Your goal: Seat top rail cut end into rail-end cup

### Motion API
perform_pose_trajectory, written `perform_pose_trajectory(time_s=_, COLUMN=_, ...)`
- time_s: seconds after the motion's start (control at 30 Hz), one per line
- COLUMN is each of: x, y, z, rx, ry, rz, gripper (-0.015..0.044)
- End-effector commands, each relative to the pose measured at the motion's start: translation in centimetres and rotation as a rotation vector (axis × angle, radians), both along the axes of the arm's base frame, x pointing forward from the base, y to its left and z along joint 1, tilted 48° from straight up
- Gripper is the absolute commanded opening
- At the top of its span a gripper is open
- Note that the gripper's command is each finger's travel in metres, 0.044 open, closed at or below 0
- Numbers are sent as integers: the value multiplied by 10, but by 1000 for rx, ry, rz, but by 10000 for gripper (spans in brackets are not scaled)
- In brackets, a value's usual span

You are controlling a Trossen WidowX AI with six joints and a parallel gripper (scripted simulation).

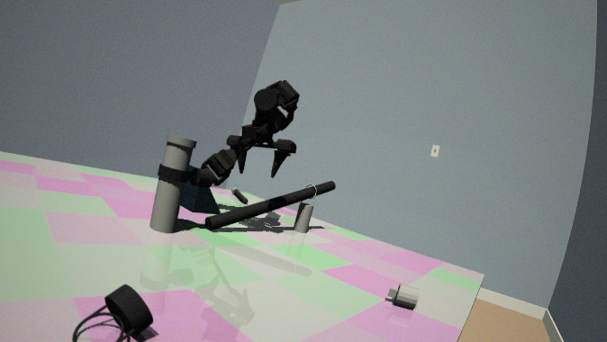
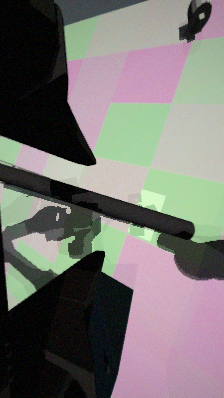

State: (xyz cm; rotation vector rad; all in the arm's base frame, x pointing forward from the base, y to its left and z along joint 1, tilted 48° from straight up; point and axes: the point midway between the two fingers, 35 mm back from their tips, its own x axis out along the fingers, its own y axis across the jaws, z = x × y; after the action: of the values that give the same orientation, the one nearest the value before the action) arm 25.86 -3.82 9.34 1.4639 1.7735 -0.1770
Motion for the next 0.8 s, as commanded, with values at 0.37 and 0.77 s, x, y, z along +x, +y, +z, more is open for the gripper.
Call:
perform_pose_trajectory(time_s=0.37, x=-4, y=19, z=-16, rx=-59, ry=359, rz=-149, gripper=440)
perform_pose_trajectory(time_s=0.77, x=-9, y=51, z=-45, rx=-58, ry=359, rz=-148, gripper=440)
